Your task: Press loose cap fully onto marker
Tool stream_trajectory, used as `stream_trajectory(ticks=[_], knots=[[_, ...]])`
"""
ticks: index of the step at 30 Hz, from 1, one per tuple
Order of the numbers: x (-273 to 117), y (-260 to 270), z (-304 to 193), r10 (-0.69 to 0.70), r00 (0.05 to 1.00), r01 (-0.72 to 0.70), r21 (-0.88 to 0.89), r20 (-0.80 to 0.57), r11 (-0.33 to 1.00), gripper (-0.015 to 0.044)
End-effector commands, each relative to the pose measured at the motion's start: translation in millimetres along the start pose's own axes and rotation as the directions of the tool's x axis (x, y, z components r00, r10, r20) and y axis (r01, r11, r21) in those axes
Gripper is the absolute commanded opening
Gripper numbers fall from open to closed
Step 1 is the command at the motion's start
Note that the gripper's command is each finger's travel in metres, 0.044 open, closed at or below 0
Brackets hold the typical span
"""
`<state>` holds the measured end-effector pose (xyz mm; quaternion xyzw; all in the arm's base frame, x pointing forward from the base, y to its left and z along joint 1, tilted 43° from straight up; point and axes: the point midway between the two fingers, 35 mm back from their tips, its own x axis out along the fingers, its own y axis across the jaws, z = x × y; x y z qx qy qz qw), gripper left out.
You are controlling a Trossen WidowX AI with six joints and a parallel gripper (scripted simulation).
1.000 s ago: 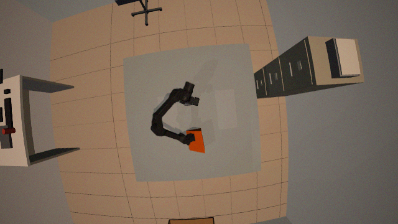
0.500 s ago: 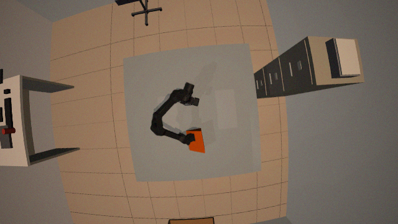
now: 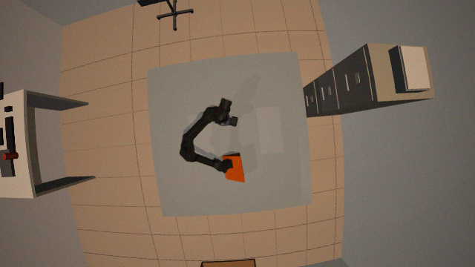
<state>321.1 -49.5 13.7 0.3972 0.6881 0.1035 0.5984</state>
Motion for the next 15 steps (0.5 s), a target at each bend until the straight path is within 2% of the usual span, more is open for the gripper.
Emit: stream_trajectory(ticks=[1,5,9,11,15], knots=[[-10,0,1,-0.002,1.000,0.002,-0.001,0.001,1.000,0.0440],[-65,-1,1,-0.004,1.000,0.004,0.000,0.001,1.000,0.0440],[-75,-1,0,-0.003,1.000,0.003,0.000,0.001,1.000,0.0440],[-73,-1,0,-0.003,1.000,0.003,-0.058,0.001,0.998,0.0387],[-65,-3,-2,0.001,1.000,0.000,-0.335,0.002,0.942,0.0282]])
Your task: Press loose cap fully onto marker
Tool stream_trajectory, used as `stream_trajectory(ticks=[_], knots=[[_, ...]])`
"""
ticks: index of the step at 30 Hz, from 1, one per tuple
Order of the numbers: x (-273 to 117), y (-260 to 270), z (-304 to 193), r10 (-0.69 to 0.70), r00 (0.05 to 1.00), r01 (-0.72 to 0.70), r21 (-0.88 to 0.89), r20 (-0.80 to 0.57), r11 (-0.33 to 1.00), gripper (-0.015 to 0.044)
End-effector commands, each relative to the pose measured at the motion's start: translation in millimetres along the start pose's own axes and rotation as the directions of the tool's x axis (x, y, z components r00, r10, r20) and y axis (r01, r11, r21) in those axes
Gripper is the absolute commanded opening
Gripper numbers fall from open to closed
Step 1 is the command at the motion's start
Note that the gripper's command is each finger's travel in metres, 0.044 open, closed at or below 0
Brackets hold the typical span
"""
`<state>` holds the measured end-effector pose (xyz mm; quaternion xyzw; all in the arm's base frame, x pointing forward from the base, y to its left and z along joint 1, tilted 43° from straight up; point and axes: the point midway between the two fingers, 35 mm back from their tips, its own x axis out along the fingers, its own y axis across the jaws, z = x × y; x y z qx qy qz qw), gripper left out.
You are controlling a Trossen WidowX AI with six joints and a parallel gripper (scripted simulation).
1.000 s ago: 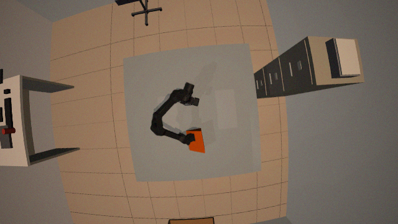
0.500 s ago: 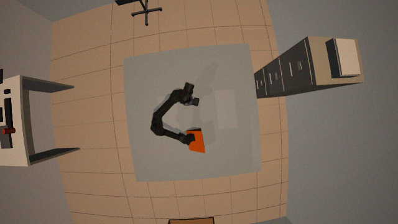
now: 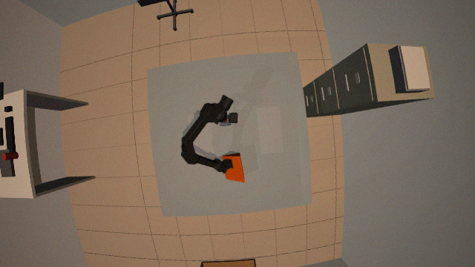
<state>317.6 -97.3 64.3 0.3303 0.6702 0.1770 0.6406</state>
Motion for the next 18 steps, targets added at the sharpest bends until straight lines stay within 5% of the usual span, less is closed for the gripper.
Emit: stream_trajectory(ticks=[1,11,18], knots=[[4.6,-1.1,-2.1,0.000,1.000,-0.001,-0.137,-0.005,0.991,0.0256],[4.6,-1.1,-2.1,0.000,1.000,-0.001,-0.137,-0.005,0.991,0.0000],[4.6,-1.1,-2.1,0.000,1.000,-0.001,-0.137,-0.005,0.991,0.0000]])
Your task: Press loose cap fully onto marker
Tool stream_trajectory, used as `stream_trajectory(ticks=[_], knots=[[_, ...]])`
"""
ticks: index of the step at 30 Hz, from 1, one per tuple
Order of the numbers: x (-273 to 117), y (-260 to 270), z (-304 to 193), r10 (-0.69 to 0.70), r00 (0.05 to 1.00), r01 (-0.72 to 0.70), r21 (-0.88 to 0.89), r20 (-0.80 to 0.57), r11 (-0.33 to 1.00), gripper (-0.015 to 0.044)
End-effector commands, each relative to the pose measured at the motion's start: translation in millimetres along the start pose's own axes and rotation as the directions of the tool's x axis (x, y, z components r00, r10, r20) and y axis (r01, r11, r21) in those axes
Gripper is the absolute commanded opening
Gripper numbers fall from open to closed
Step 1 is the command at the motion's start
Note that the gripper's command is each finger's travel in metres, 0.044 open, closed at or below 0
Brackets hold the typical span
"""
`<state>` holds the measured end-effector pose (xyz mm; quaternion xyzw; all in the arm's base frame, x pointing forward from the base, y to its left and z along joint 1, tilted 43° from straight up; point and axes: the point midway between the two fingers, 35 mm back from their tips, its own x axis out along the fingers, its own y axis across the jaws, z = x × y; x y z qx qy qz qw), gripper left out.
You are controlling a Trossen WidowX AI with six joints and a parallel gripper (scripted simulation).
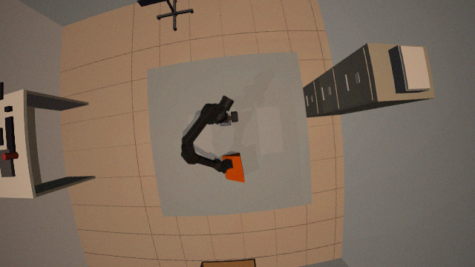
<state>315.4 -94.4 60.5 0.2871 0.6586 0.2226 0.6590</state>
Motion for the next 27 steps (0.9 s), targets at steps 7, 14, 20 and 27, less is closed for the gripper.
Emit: stream_trajectory(ticks=[7,14,20,27], knots=[[6,0,0,-0.001,1.000,0.001,-0.005,0.001,1.000,0.0000],[17,0,0,-0.001,1.000,0.001,-0.005,0.001,1.000,0.0000],[26,0,0,0.000,1.000,0.000,-0.005,0.001,1.000,0.0000],[37,0,0,0.000,1.000,0.000,-0.005,0.001,1.000,0.0000]])
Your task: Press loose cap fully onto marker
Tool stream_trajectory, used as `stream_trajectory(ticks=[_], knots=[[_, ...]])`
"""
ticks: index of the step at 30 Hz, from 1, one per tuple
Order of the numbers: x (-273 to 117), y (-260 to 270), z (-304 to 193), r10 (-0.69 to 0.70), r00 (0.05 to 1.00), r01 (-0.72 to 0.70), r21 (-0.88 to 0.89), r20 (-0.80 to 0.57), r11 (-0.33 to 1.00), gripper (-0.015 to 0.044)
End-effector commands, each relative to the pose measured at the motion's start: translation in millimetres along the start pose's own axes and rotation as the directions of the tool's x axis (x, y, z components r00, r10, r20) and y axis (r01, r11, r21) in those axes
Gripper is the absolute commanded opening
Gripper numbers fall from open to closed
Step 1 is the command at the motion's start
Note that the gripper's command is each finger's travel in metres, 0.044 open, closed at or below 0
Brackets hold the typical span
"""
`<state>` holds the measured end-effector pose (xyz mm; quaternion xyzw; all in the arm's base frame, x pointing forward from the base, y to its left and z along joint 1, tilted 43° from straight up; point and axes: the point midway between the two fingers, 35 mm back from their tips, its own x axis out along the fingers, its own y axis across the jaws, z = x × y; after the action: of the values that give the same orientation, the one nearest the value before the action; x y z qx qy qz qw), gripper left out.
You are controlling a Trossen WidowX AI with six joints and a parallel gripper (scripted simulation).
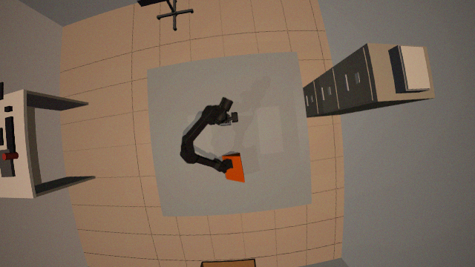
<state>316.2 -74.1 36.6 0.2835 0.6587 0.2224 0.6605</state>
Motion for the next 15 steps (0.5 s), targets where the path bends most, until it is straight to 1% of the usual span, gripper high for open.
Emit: stream_trajectory(ticks=[1,12,14,15], knots=[[7,1,0,0.006,1.000,-0.006,0.000,0.001,1.000,0.0000],[4,1,3,-0.002,1.000,0.002,-0.006,0.010,1.000,0.0000],[-4,1,4,-0.001,1.000,0.001,0.004,0.012,1.000,0.0000],[-14,0,5,-0.001,1.000,0.001,0.016,0.015,1.000,0.0000]])
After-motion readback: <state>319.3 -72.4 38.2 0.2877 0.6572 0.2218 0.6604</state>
